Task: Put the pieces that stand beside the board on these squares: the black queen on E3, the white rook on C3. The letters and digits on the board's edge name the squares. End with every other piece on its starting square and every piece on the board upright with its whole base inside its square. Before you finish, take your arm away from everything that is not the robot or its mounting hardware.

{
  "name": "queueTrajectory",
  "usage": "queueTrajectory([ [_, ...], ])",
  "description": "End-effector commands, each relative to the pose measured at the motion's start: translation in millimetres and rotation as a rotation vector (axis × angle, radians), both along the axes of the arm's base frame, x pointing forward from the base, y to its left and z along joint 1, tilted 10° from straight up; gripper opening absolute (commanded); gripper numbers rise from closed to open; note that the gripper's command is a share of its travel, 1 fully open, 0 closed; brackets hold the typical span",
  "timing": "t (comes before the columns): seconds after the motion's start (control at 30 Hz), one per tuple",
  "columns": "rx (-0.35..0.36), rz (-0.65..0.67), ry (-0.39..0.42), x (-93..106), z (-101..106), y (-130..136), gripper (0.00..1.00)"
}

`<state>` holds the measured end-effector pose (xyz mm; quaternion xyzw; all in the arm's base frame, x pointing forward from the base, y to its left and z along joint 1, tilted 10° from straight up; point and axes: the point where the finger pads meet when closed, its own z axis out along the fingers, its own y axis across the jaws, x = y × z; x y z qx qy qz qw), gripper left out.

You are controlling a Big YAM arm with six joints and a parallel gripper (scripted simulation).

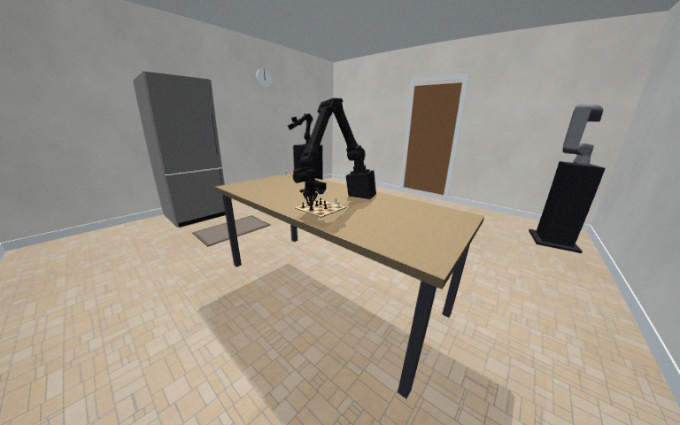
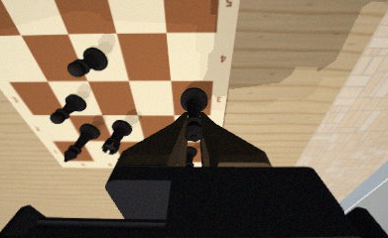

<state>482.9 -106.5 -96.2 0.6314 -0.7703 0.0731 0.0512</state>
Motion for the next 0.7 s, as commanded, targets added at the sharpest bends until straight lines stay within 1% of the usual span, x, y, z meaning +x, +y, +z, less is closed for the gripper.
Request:
queueTrajectory([
  [0.0, -0.004, 0.013, -0.050, 16.2, 15.8, -3.3, 0.00],
  [0.17, -0.004, 0.014, -0.049, 15.1, 15.7, -3.0, 0.00],
  [0.4, -0.003, 0.019, -0.040, 8.7, 15.8, -1.2, 0.00],
  [0.67, -0.004, 0.026, -0.047, 9.9, 17.1, -0.4, 0.00],
])
